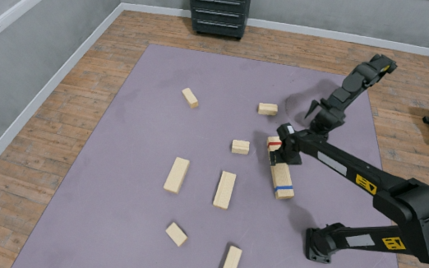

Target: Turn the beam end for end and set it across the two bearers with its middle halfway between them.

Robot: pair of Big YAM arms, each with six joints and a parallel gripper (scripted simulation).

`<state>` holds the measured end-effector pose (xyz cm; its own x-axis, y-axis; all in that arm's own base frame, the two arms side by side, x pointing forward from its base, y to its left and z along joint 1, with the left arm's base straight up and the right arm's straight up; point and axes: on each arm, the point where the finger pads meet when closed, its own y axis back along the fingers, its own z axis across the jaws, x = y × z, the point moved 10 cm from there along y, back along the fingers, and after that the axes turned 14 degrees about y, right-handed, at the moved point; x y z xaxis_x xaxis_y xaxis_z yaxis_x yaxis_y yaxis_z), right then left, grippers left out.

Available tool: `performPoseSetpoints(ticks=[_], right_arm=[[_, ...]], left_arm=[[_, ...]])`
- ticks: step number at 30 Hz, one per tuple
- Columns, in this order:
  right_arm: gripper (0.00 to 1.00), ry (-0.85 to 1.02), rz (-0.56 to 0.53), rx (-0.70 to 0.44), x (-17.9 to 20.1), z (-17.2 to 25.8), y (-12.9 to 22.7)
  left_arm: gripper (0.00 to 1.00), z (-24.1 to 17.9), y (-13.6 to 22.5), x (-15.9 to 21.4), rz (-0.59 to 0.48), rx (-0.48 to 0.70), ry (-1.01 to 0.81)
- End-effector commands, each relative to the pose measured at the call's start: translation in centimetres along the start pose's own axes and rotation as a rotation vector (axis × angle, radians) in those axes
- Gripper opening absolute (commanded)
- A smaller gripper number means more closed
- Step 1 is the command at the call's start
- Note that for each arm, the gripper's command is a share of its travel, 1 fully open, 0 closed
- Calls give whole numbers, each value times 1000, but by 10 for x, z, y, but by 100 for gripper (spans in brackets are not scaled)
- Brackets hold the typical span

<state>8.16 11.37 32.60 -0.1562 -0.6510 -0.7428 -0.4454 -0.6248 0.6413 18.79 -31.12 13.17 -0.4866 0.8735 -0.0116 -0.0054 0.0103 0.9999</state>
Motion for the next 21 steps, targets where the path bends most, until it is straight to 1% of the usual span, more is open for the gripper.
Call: performPoseSetpoints(ticks=[1, 3, 7, 9, 12, 14, 18, 19, 21], right_arm=[[100, -8, -15, 2, -8, -1, 5], [100, -8, -15, 2, -8, -1, 5], [100, -8, -15, 2, -8, -1, 5], [100, -8, -15, 2, -8, -1, 5], [100, -8, -15, 2, -8, -1, 5], [100, -8, -15, 2, -8, -1, 5], [100, -8, -15, 2, -8, -1, 5], [100, -8, -15, 2, -8, -1, 5], [100, -8, -15, 2, -8, -1, 5]], left_arm=[[96, 1, -27, 1, 18, -2, -6], [96, 4, -32, 2, 19, -2, -10], [90, 4, -24, -15, -17, -3, -11], [87, 2, -32, -4, 7, -2, -13], [81, 2, -33, -2, 12, -2, -13], [81, 2, -33, -2, 12, -2, -13], [72, 2, -34, 0, 19, 0, -13], [70, 1, -25, -5, -6, -1, -6], [66, 1, -25, -5, -5, -1, -6]])
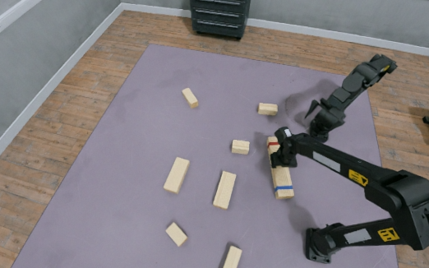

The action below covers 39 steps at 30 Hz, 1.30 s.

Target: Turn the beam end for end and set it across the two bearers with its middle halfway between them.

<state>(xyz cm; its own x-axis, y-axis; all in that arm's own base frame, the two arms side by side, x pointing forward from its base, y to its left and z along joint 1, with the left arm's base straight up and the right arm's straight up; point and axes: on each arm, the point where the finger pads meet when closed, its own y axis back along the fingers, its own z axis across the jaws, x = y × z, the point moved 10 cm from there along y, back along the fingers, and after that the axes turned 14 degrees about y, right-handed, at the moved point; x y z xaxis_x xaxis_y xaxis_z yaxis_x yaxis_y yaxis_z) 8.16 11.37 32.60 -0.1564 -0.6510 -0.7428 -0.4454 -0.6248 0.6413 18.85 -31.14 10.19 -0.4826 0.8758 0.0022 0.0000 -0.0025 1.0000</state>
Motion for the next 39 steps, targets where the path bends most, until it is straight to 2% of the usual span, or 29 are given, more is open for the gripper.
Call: performPoseSetpoints(ticks=[1, 8, 10, 15, 18, 21, 23, 25, 27, 32, 36, 39], right_arm=[[100, -8, -15, 2, -8, -1, 5], [100, -8, -15, 2, -8, -1, 5], [100, -8, -15, 2, -8, -1, 5], [100, -8, -15, 2, -8, -1, 5], [100, -8, -15, 2, -8, -1, 5], [100, -8, -15, 2, -8, -1, 5], [100, -8, -15, 2, -8, -1, 5], [100, -8, -15, 2, -8, -1, 5], [100, -8, -15, 2, -8, -1, 5], [100, -8, -15, 2, -8, -1, 5], [100, -32, -61, 33, -26, -9, 2], [100, -48, -137, 78, -54, -23, -14]], left_arm=[[67, 1, 4, -4, -18, 1, -1], [67, 1, 55, -11, -51, -1, -1], [67, 1, 55, -11, -51, -1, -1], [67, 27, 79, -12, -51, -5, -9], [67, 33, 106, -10, -45, -4, -5], [67, 39, 155, -9, -44, -2, 39], [67, 62, 172, -11, -45, -1, 152], [67, 92, 171, -16, -34, -3, 268], [67, 92, 171, -16, -34, -3, 268], [67, 193, 173, -21, -31, -4, 624], [67, 253, 173, -23, -33, -5, 827], [67, 294, 174, -24, -35, -5, 960]])
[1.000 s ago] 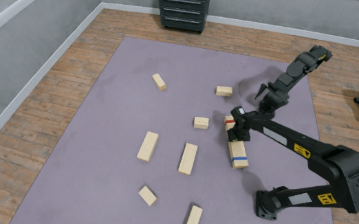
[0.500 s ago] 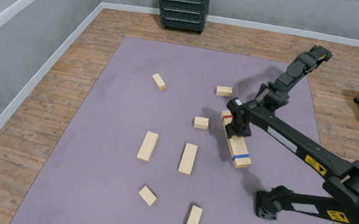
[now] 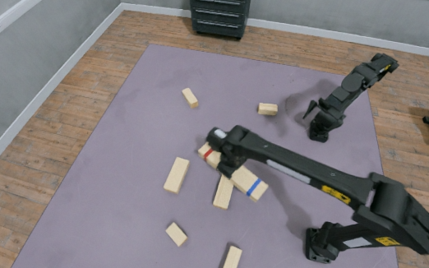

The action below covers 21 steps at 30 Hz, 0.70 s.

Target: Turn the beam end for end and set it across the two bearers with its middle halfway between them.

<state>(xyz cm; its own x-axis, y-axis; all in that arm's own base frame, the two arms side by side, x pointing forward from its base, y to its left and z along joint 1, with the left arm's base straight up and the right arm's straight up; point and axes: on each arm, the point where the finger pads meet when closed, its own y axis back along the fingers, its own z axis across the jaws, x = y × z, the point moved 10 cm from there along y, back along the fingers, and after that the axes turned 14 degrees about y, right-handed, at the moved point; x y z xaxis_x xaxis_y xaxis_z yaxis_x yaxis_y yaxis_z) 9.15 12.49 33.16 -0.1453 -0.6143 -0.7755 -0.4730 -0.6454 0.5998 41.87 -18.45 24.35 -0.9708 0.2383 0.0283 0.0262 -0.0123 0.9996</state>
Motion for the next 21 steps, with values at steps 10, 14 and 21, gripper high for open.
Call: performPoseSetpoints(ticks=[10, 14, 21], right_arm=[[100, -75, -304, 219, -105, -75, -87], [100, -88, -379, 287, -117, -101, -119], [100, -96, -437, 343, -122, -123, -145]], left_arm=[[67, 55, 35, -96, -62, 18, 374], [67, 69, 33, -111, -64, 17, 430], [67, 72, 15, -114, -44, 12, 425]])
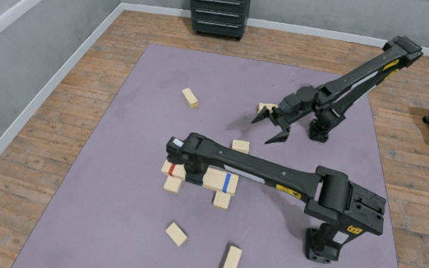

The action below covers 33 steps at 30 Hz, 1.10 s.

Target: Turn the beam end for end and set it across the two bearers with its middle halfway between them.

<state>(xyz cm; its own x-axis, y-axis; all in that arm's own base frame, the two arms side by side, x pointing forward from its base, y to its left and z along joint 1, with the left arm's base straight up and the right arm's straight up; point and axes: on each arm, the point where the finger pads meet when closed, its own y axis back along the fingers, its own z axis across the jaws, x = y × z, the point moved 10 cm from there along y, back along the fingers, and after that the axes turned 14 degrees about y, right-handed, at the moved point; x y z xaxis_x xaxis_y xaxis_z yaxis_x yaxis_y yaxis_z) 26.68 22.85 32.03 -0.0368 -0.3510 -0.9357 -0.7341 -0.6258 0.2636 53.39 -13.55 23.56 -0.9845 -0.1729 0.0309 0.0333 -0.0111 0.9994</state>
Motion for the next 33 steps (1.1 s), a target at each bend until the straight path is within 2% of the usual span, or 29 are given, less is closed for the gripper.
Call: performPoseSetpoints(ticks=[1, 7, 13, 18, 20, 28, 33], right_arm=[[100, -3, -128, 41, -44, -16, -8], [100, -4, -134, 50, -43, -18, -14], [100, -4, -134, 48, -43, -17, -14], [100, -4, -134, 48, -43, -17, -14], [100, -4, -134, 48, -43, -17, -14], [100, -4, -134, 48, -43, -17, -14], [100, -4, -134, 48, -43, -17, -14]], left_arm=[[67, -8, 20, -11, -47, 21, 11], [67, -14, 17, -7, -75, 36, 5], [67, -11, -45, -2, -31, 15, 5], [67, -19, -43, -19, -67, 33, 12], [67, -12, -26, -16, -79, 38, 10], [67, -16, -89, -4, -35, 18, 9], [67, -24, -71, -22, -72, 35, 11]])
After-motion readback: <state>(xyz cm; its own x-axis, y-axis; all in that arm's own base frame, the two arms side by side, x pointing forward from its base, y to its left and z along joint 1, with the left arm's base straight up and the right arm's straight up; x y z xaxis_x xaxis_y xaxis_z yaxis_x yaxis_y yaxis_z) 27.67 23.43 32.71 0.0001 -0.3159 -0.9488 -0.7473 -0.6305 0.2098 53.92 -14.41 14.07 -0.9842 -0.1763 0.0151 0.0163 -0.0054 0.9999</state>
